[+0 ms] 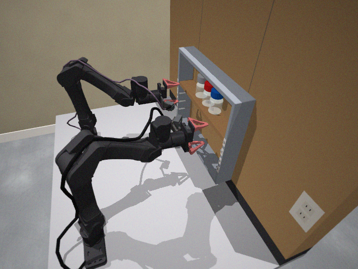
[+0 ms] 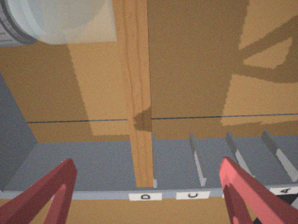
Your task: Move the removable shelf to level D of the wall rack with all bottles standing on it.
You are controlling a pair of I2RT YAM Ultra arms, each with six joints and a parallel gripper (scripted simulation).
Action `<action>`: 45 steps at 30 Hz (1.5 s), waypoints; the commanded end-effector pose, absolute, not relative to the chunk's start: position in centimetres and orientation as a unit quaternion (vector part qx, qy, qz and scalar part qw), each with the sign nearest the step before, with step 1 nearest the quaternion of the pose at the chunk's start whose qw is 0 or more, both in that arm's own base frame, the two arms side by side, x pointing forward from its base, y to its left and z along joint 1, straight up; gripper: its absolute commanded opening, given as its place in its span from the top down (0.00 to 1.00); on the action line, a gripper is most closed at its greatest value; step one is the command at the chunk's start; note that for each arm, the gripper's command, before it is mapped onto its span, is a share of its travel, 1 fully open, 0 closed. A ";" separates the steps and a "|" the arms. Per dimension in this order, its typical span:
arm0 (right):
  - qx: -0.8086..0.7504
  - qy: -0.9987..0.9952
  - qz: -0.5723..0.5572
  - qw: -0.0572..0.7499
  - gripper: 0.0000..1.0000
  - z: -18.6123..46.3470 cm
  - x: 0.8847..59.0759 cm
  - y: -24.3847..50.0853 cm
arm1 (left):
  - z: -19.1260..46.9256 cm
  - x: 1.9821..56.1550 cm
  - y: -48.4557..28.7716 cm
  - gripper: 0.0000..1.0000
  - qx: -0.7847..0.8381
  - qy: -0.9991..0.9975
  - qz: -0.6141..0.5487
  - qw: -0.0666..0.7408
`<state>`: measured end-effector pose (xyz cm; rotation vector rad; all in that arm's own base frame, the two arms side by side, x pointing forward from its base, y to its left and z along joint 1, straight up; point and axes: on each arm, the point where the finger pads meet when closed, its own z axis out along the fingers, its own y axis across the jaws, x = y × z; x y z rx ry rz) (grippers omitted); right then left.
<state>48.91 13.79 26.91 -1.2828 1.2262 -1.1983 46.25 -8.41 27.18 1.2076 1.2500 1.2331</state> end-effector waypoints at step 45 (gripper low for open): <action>-0.503 0.497 -0.497 0.503 0.00 29.3 46.0 13.8 | 27.9 43.4 -8.7 0.00 0.490 0.510 0.510 0.490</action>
